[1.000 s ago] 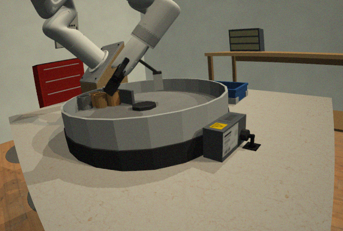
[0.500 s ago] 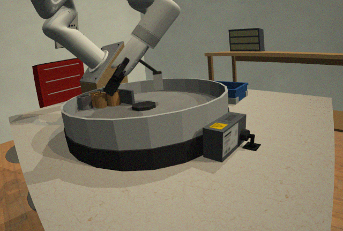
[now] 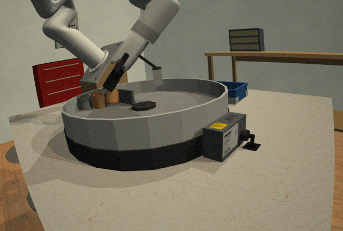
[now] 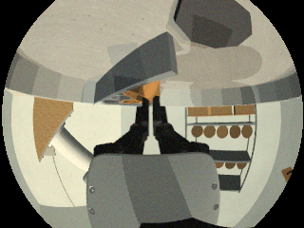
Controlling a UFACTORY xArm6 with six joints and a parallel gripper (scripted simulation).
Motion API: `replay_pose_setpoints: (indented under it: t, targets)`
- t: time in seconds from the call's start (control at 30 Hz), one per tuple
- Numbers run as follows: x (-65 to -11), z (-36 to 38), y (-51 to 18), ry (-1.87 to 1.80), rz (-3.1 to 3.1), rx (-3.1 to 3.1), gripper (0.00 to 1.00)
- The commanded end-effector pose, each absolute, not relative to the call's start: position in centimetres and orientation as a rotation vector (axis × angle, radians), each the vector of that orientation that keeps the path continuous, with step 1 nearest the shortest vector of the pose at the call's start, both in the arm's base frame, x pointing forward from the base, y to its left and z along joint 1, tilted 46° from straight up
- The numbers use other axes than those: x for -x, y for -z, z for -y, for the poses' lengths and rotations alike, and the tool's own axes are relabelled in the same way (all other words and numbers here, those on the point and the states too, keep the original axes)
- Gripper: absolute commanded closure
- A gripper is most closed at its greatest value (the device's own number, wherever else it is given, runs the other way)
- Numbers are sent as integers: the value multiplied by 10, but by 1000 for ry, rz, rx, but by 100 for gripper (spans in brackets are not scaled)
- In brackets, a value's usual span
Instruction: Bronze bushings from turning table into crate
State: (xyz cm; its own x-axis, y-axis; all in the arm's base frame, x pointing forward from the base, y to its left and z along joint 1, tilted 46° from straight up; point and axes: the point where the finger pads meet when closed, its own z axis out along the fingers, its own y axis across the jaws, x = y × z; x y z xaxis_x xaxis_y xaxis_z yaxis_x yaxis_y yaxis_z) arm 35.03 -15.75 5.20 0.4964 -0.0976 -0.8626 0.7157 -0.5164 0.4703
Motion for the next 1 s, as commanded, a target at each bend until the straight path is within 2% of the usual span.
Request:
replay_pose_setpoints:
  t: [0.0,0.37,0.97]
  targets:
    - [-352,146,-63,1127,-516,-1839,100]
    - [-355,116,-93,1127,-516,-1839,100]
    - [-355,113,-95,1127,-517,-1838,100]
